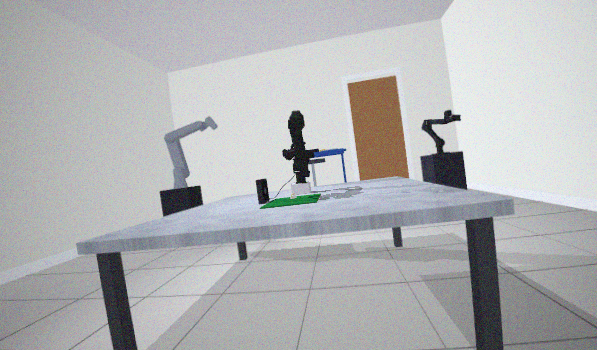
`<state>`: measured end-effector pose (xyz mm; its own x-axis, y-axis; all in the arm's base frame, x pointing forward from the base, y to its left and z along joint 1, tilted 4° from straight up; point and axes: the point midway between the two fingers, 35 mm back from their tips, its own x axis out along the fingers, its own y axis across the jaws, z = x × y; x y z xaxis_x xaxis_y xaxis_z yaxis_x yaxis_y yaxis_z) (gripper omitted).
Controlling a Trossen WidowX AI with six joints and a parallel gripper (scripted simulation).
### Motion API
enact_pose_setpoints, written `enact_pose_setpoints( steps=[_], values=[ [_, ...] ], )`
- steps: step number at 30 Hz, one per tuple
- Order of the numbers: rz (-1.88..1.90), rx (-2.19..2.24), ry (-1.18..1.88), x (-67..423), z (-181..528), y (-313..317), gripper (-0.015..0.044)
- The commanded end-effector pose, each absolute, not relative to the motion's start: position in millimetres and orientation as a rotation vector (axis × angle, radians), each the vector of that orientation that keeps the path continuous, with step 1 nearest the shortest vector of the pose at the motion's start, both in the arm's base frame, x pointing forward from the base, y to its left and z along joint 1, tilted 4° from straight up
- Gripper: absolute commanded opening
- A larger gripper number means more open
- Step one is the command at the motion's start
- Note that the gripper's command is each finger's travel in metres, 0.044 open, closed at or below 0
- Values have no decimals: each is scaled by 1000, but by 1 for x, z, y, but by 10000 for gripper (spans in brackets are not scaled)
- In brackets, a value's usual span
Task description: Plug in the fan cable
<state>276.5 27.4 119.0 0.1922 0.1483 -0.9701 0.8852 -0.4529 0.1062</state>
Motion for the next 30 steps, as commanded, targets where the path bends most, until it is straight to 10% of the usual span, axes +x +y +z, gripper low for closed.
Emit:
enact_pose_setpoints(
  steps=[1,30],
  values=[
    [-1228,1615,1046,286,121,21,0],
    [-707,842,1401,332,117,-9,0]
  ],
)
